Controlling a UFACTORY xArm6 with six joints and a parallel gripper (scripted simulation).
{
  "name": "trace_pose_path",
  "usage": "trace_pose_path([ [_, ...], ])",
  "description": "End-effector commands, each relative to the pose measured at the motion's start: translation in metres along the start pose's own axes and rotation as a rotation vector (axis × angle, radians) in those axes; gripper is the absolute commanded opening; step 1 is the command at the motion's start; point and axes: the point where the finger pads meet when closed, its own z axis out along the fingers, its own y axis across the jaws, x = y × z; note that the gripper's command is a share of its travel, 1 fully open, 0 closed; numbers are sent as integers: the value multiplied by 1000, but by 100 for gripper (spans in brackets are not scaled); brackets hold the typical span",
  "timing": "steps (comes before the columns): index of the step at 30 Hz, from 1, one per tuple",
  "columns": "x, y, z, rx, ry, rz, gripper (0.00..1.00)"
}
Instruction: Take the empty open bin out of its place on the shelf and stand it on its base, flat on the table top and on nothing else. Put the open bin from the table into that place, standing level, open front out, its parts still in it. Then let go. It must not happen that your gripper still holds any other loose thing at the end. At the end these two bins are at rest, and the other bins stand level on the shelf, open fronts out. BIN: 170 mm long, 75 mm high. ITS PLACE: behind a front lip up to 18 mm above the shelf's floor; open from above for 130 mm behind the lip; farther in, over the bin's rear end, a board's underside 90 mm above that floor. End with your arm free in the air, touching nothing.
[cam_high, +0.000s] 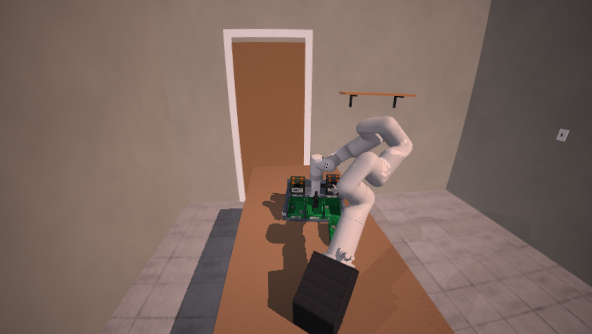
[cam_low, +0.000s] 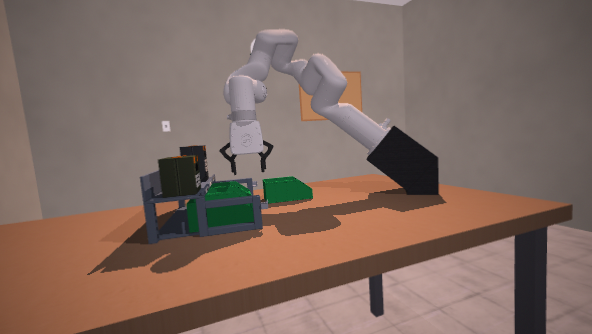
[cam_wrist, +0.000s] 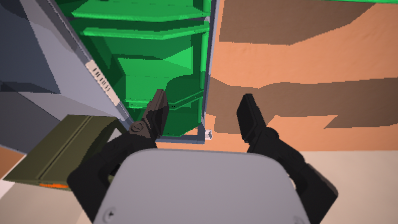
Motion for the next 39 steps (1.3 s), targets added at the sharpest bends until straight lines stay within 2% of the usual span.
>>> trace_pose_path([
  [1,0,-1,0,2,-1,1,95],
  [14,-1,-1,11,2,-1,1,95],
  [39,-2,-2,56,2,-1,1,95],
])
